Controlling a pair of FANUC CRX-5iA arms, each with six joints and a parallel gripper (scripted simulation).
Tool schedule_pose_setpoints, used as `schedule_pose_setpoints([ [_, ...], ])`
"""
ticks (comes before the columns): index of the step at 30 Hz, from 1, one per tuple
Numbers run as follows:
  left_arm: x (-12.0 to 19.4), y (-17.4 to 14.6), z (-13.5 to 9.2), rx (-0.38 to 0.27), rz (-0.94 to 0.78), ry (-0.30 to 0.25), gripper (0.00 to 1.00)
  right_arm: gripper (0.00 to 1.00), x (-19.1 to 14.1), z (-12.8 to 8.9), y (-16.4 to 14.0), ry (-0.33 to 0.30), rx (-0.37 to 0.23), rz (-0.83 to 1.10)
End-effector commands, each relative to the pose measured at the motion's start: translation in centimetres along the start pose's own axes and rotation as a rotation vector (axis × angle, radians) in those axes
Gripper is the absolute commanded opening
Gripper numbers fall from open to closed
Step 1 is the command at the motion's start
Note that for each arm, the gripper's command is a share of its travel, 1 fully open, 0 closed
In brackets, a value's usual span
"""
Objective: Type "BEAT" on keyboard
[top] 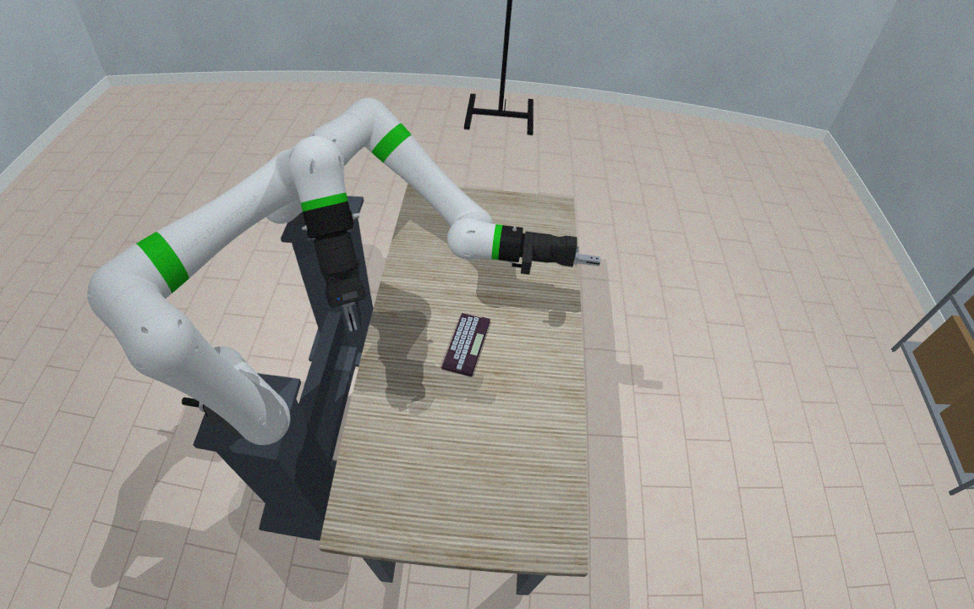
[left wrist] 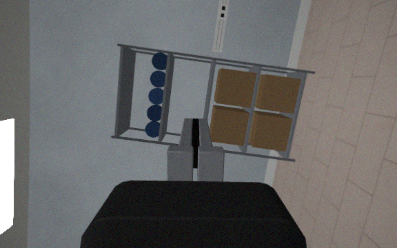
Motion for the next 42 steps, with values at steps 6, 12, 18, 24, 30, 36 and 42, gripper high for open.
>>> schedule_pose_setpoints([
  [6,-0.2,-0.1,0.0,0.001,-0.001,-0.002,0.17,0.17,0.0,0.0,0.0,0.001,-0.001,0.001],
  [12,-0.2,-0.1,0.0,0.001,-0.001,-0.002,0.17,0.17,0.0,0.0,0.0,0.001,-0.001,0.001],
  [18,-0.2,-0.1,0.0,0.001,-0.001,-0.002,0.0,1.0,0.0,0.0,0.0,0.001,-0.001,0.001],
  [24,0.9,-1.6,-0.4,0.031,0.028,0.033,0.0,1.0,-0.1,0.2,0.2,-0.004,0.005,0.001],
  [30,5.3,-7.4,-2.6,0.15,0.156,0.171,0.0,1.0,-0.7,1.3,0.9,-0.027,0.03,0.0],
  [36,8.6,-10.9,-4.9,0.237,0.264,0.268,0.0,1.0,-1.4,2.6,1.8,-0.055,0.063,0.001],
  [42,11.9,-13.8,-7.8,0.323,0.386,0.366,0.0,1.0,-3.5,5.7,3.7,-0.109,0.144,0.005],
])
Point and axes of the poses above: on each arm, the point where the finger pads meet when closed, its own z axis out along the fingers, its own x axis across the jaws, y = z × x, the point moved 1 cm from there along -z, back along the fingers, and after that the axes turned 14 degrees about -z, right-handed, at the moved point
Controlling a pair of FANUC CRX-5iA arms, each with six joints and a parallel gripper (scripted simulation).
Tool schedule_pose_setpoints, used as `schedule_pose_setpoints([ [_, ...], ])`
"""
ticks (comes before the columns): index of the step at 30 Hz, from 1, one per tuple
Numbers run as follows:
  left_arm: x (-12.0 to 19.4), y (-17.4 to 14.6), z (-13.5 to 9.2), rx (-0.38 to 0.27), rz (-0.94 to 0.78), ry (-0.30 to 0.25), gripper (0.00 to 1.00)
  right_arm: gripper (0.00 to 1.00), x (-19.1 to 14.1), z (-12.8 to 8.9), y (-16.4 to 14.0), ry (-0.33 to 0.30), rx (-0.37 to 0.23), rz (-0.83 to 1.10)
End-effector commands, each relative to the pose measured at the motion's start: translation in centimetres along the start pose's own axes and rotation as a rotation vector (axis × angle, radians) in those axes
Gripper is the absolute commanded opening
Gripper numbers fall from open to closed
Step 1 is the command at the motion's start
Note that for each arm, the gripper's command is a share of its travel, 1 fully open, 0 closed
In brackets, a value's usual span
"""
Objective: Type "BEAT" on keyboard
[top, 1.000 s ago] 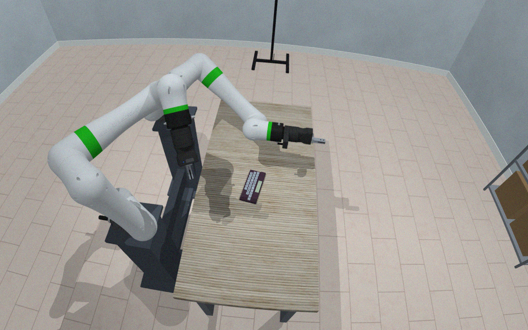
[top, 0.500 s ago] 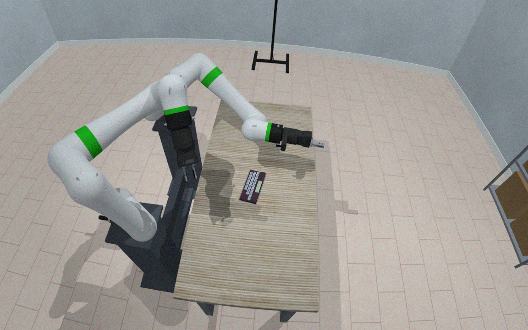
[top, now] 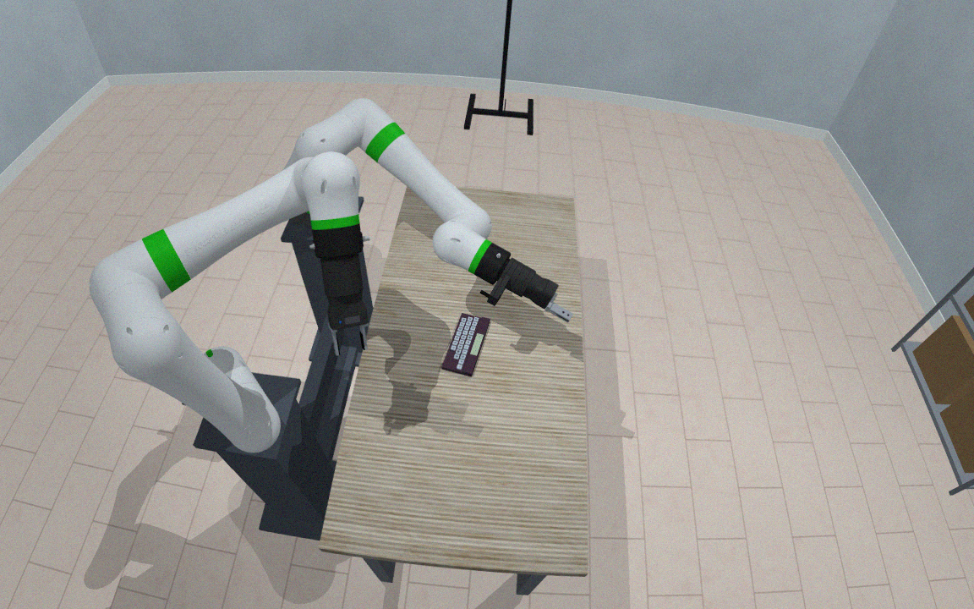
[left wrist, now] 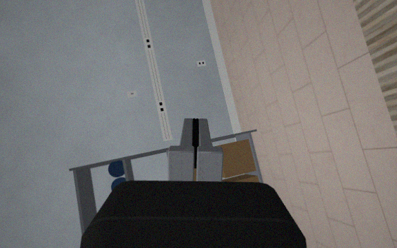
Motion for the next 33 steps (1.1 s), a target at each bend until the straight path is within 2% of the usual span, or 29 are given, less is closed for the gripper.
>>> schedule_pose_setpoints([
  [1,2.0,-3.7,-0.7,0.078,0.101,0.088,0.0,1.0,-1.6,2.6,1.9,-0.043,0.07,0.003],
  [7,5.1,-7.2,-2.3,0.155,0.235,0.188,0.0,1.0,-3.8,5.7,3.9,-0.08,0.154,0.013],
  [9,5.1,-7.2,-2.3,0.155,0.235,0.188,0.0,1.0,-3.8,5.7,3.9,-0.08,0.154,0.013],
  [10,6.5,-8.5,-3.2,0.188,0.297,0.232,0.0,1.0,-4.5,6.5,4.4,-0.088,0.176,0.017],
  [16,9.1,-10.4,-5.2,0.245,0.418,0.317,0.0,1.0,-7.5,9.7,6.1,-0.108,0.266,0.035],
  [24,12.3,-11.7,-8.0,0.309,0.579,0.427,0.0,1.0,-11.6,13.4,7.9,-0.114,0.368,0.066],
  [26,12.3,-11.7,-8.0,0.309,0.579,0.427,0.0,1.0,-11.6,13.4,7.9,-0.114,0.368,0.066],
  [27,13.4,-11.9,-9.1,0.329,0.638,0.467,0.0,1.0,-12.7,14.3,8.2,-0.112,0.391,0.075],
  [33,15.3,-11.9,-11.4,0.364,0.754,0.547,0.0,1.0,-16.6,17.1,9.1,-0.099,0.464,0.108],
])
Point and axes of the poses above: on each arm, the point where the finger pads meet when closed, its own z axis out along the fingers, its own x axis across the jaws, y = z × x, the point moved 1 cm from there along -z, back along the fingers, and after that the axes turned 14 degrees about -z, right-handed, at the moved point
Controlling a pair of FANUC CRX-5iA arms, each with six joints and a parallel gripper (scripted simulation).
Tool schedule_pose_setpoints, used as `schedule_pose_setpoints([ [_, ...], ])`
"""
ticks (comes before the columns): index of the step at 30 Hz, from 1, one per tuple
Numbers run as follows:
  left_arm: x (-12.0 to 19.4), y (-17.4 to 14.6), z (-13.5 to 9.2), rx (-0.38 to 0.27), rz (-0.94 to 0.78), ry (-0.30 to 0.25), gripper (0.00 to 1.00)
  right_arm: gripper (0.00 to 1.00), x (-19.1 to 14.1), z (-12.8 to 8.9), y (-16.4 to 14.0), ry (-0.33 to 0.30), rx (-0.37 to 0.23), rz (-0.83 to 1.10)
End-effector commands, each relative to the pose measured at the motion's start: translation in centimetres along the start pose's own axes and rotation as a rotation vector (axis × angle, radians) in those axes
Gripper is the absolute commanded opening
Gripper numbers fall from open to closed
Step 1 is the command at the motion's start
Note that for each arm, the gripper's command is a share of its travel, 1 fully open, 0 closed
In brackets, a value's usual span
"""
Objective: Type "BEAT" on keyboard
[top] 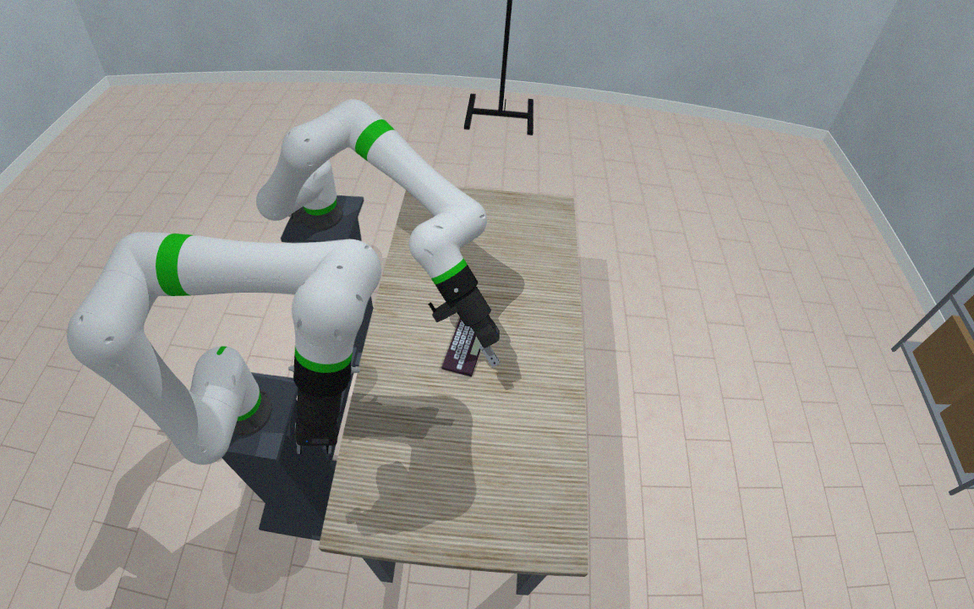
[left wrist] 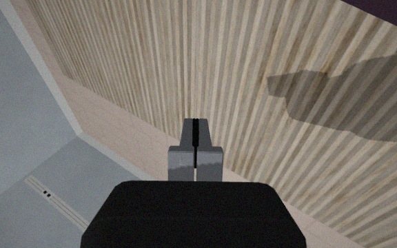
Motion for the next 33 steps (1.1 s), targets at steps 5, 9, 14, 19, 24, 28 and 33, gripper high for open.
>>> schedule_pose_setpoints([
  [5,3.2,-2.9,-1.9,0.048,0.176,0.163,0.0,1.0,-5.3,3.9,3.5,0.032,0.112,0.036],
  [9,4.6,-3.5,-2.7,0.065,0.237,0.219,0.0,1.0,-7.2,5.1,4.3,0.046,0.14,0.051],
  [14,7.1,-4.2,-4.6,0.094,0.343,0.323,0.0,1.0,-10.8,7.4,5.4,0.078,0.185,0.081],
  [19,9.1,-4.4,-6.5,0.116,0.429,0.415,0.0,1.0,-14.3,9.4,6.2,0.111,0.218,0.11],
  [24,9.8,-4.4,-7.2,0.123,0.456,0.447,0.0,1.0,-18.0,11.4,6.6,0.145,0.244,0.141],
  [28,9.8,-4.4,-7.2,0.123,0.456,0.447,0.0,1.0,-20.1,12.5,6.6,0.165,0.254,0.159],
  [33,9.9,-4.4,-7.1,0.123,0.456,0.447,0.0,1.0,-24.6,14.7,6.4,0.207,0.269,0.199],
])
Point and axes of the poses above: on each arm, the point where the finger pads meet when closed, its own z axis out along the fingers, its own x axis across the jaws, y = z × x, the point moved 1 cm from there along -z, back along the fingers, and after that the axes turned 14 degrees about -z, right-handed, at the moved point
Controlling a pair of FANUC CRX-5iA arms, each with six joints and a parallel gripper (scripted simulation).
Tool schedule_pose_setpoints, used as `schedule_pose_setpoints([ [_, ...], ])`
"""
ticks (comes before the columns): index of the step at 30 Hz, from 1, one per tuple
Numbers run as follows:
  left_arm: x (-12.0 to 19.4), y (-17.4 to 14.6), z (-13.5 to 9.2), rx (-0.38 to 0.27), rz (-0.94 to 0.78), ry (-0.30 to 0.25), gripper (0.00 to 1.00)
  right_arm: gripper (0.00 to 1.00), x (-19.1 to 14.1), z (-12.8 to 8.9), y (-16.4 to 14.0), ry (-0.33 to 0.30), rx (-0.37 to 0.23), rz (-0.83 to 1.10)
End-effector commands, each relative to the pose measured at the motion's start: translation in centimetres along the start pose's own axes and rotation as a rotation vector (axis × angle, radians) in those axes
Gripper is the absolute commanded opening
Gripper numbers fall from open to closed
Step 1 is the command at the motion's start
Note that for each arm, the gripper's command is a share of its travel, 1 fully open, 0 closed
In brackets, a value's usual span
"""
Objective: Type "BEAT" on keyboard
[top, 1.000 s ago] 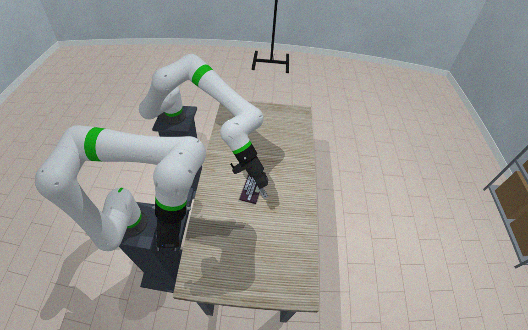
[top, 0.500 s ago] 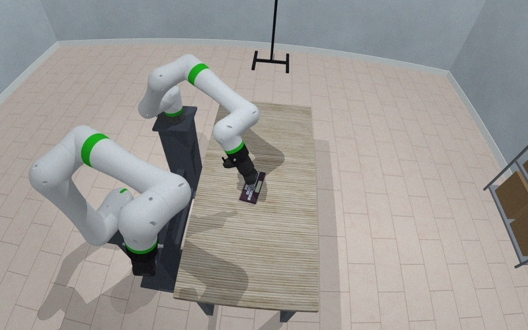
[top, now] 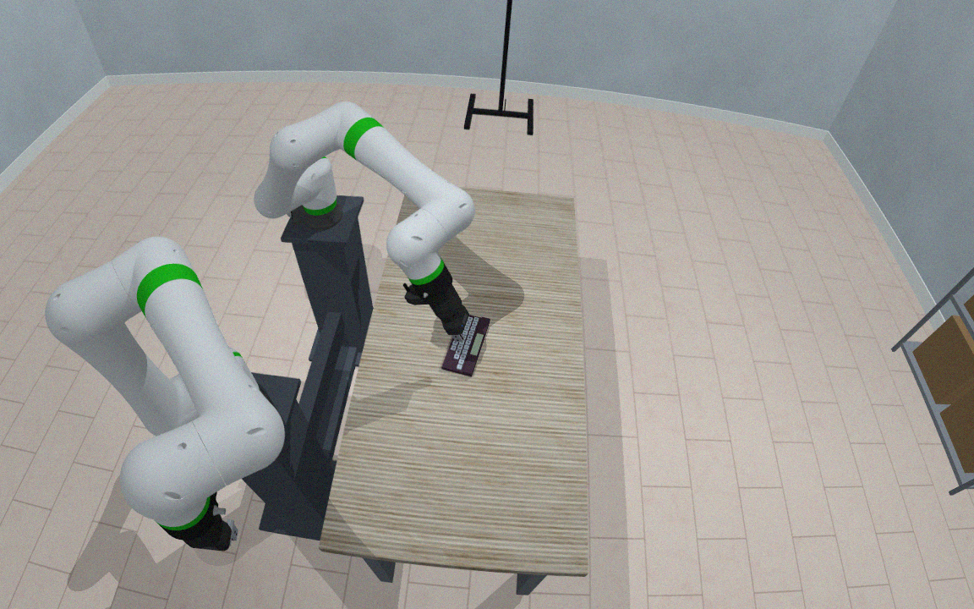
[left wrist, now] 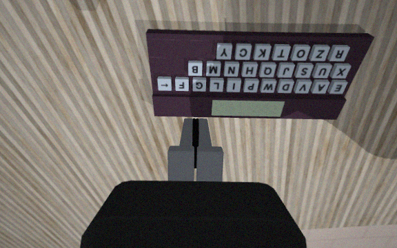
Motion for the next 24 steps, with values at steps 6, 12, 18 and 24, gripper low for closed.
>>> schedule_pose_setpoints([
  [6,0.0,-0.4,0.9,-0.001,0.0,-0.001,0.0,1.0,-9.2,2.6,1.7,0.089,0.023,0.063],
  [12,0.1,-0.9,2.1,-0.001,0.0,-0.001,0.0,1.0,-12.8,3.5,1.6,0.119,0.02,0.09],
  [18,0.3,-1.7,4.1,-0.001,0.0,-0.001,0.0,1.0,-16.6,4.6,1.3,0.149,0.011,0.119],
  [24,0.5,-2.4,5.7,-0.001,0.0,-0.001,0.0,1.0,-18.4,5.0,1.0,0.161,0.006,0.132],
])
Point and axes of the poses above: on each arm, the point where the finger pads meet when closed, its own z axis out along the fingers, its own x axis across the jaws, y = z × x, the point moved 1 cm from there along -z, back along the fingers, and after that the axes turned 14 degrees about -z, right-handed, at the moved point
